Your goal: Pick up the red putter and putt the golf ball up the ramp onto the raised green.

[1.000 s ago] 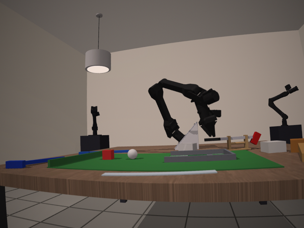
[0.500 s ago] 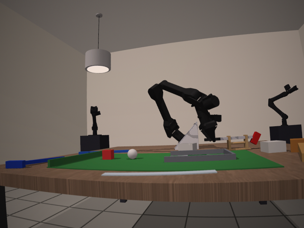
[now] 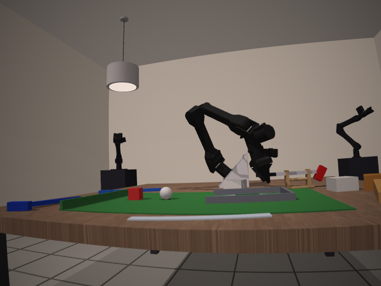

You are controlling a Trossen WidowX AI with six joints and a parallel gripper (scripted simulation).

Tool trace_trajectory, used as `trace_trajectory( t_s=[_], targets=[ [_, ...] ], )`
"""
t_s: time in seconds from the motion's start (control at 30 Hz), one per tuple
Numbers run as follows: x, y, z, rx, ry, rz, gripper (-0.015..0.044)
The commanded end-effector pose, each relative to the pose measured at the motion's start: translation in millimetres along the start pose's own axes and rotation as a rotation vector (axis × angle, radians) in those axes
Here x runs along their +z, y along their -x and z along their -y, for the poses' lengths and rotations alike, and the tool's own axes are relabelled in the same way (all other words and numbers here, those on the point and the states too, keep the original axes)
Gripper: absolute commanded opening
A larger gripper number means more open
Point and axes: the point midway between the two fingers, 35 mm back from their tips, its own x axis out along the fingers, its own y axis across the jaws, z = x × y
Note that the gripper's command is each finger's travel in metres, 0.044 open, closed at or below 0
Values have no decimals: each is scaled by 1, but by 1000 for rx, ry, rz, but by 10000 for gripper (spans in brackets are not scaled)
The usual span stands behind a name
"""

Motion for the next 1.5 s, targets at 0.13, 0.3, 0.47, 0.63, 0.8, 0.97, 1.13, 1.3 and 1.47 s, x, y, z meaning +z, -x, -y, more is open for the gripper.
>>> trace_trajectory(
  t_s=[0.13, 0.3, 0.47, 0.63, 0.8, 0.97, 1.13, 1.3, 1.47],
  targets=[
    [0, 0, 0, 0, 0, 0, 309],
    [0, 0, 0, 0, 0, 0, 177],
    [0, 0, 0, 0, 0, 0, 46],
    [0, 0, 0, 0, 0, 0, 13],
    [3, 9, 1, 0, 0, 1, 0],
    [12, 35, 4, 1, 1, 3, 0],
    [20, 64, 3, 2, 2, 4, 0],
    [27, 93, 0, 3, 2, 3, 0],
    [25, 89, -1, 2, 10, -8, 0]
  ],
)
